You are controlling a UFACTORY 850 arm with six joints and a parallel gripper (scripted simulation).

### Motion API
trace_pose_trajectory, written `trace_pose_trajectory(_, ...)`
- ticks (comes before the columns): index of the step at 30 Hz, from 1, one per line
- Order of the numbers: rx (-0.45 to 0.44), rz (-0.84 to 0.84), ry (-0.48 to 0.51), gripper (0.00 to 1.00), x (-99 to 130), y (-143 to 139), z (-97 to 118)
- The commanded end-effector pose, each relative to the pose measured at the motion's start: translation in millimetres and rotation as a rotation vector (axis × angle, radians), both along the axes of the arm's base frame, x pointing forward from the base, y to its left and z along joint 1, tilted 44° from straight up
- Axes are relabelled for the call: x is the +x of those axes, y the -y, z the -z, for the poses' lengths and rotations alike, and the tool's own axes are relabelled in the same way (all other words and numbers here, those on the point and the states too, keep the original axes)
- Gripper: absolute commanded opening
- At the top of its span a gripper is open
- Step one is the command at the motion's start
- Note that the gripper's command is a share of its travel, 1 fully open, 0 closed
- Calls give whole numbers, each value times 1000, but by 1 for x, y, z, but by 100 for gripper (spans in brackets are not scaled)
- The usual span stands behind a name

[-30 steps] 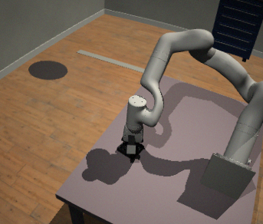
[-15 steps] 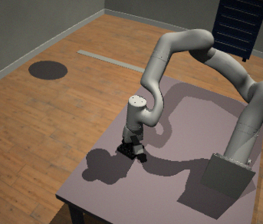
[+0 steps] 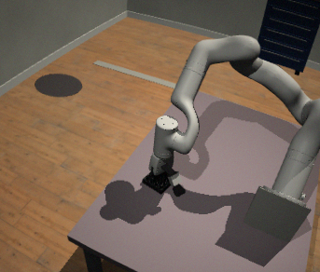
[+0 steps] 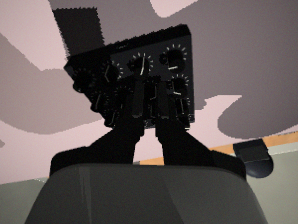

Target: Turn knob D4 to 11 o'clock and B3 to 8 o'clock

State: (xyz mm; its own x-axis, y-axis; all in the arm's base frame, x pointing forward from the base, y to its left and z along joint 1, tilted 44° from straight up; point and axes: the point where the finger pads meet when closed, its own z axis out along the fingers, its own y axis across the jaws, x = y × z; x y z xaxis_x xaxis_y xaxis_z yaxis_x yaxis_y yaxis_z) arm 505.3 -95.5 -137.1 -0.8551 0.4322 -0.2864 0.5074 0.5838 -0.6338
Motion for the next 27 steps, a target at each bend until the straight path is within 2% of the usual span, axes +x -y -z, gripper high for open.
trace_pose_trajectory(1, 10, -61, -64, 8, 1, 0, 0)
trace_pose_trajectory(10, 25, -158, -157, 8, 1, 0, 0)
trace_pose_trajectory(27, 36, -230, -226, 8, 1, 0, 0)
